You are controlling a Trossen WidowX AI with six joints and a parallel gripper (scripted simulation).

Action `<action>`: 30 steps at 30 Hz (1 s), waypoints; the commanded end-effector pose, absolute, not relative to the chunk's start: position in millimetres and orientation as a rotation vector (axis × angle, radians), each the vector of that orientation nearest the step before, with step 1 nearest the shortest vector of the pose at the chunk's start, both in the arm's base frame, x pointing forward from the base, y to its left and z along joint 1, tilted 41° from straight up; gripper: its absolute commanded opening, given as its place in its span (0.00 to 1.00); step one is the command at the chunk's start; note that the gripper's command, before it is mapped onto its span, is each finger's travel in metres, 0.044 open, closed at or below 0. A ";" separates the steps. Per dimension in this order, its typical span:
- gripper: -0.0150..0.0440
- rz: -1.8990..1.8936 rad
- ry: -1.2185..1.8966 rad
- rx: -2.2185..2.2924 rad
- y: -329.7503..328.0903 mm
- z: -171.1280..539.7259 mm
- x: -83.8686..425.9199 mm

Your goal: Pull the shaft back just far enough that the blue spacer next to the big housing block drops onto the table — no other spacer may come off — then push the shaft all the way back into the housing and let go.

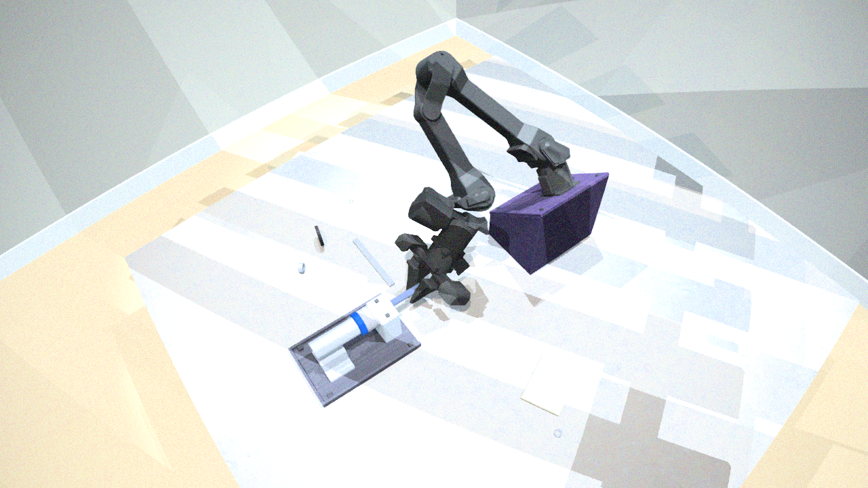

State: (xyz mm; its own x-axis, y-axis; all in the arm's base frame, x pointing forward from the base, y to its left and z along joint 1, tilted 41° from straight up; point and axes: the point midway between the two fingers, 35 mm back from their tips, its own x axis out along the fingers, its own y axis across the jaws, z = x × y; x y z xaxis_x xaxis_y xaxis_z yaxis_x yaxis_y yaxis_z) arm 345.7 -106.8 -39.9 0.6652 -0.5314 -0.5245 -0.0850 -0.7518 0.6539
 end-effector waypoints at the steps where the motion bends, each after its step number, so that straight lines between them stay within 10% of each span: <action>1: 0.25 -0.978 -0.473 2.277 -106.6 -40.2 343.7; 30: 0.25 -0.978 -0.473 2.277 -106.4 -40.3 341.1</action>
State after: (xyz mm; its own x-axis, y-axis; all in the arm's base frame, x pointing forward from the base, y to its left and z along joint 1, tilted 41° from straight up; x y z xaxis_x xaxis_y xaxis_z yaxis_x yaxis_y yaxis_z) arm 343.1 -106.5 -40.0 0.6650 -0.5315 -0.5247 -0.0848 -0.7517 0.6540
